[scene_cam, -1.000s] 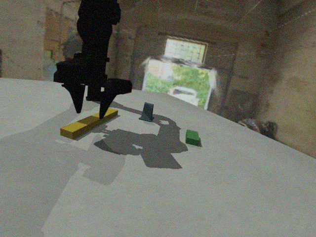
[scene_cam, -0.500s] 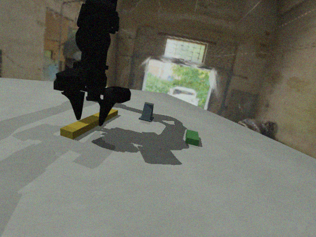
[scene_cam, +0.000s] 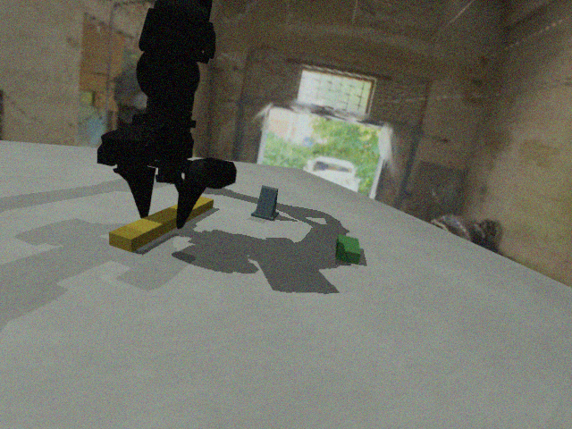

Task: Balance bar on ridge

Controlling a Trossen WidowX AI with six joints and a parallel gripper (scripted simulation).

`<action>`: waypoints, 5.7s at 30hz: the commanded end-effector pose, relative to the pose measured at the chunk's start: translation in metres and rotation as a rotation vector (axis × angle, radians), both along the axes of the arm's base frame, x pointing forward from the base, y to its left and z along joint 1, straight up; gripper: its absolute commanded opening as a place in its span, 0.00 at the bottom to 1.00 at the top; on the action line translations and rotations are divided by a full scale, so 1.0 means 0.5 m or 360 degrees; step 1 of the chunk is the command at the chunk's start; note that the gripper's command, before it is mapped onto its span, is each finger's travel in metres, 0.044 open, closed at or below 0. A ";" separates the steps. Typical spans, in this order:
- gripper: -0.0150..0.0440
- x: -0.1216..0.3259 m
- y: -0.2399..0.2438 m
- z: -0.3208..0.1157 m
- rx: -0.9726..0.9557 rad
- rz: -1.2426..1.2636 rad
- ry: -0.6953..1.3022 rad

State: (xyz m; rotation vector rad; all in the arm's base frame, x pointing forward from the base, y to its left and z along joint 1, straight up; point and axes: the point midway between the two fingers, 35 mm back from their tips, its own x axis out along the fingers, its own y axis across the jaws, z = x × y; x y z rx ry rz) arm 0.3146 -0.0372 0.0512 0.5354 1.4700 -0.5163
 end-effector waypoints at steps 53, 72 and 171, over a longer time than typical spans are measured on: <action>0.25 -0.007 -0.001 0.206 -0.0006 0.0008 0.0007; 0.25 -0.014 0.131 0.210 0.0005 0.0003 0.0008; 0.25 -0.095 0.356 0.126 0.0024 -0.0007 0.0015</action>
